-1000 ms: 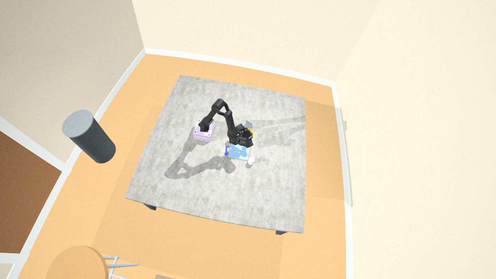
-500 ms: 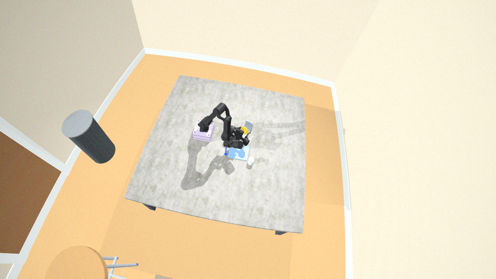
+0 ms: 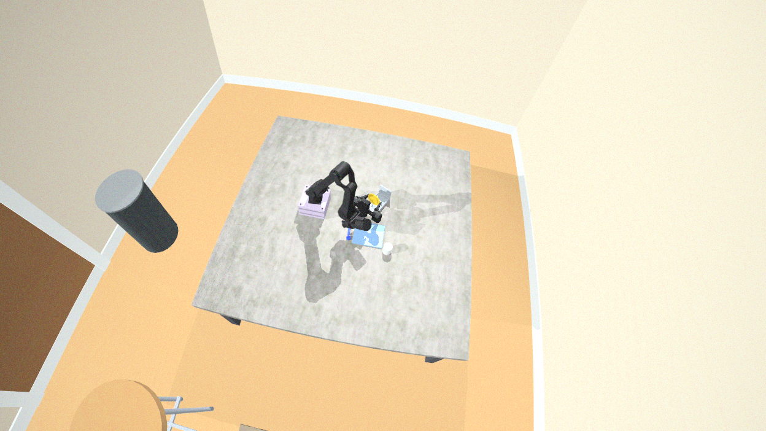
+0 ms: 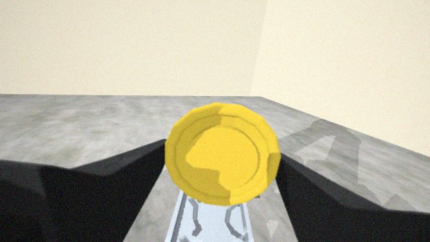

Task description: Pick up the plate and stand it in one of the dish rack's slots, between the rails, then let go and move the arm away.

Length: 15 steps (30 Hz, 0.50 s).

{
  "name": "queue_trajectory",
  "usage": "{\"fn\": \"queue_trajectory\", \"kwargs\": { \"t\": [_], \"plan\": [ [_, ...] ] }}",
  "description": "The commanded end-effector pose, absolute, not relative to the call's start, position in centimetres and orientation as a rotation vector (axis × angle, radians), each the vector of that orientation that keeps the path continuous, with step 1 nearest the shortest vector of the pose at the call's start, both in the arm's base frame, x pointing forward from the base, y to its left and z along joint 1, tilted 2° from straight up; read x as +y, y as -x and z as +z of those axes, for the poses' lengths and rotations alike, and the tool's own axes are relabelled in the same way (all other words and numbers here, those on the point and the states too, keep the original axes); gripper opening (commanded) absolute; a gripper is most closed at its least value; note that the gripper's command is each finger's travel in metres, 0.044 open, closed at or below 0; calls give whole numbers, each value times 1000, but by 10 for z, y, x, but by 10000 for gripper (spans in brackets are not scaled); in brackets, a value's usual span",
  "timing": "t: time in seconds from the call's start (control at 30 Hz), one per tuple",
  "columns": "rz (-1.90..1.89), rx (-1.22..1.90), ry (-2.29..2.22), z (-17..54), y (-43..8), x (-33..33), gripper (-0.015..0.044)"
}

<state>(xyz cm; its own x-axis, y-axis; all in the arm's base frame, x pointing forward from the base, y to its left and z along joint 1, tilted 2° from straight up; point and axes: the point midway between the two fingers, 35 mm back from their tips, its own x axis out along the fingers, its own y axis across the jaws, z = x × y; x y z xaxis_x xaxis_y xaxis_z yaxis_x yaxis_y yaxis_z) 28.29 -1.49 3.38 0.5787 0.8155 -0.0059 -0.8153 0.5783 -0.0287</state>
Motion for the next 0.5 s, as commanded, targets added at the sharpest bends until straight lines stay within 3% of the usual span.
{"fn": "queue_trajectory", "kwargs": {
  "t": [0.0, 0.47],
  "plan": [
    [957, -9, 30, 31, -284, -14, 0],
    [956, 14, 25, 15, -291, -11, 0]
  ]
}}
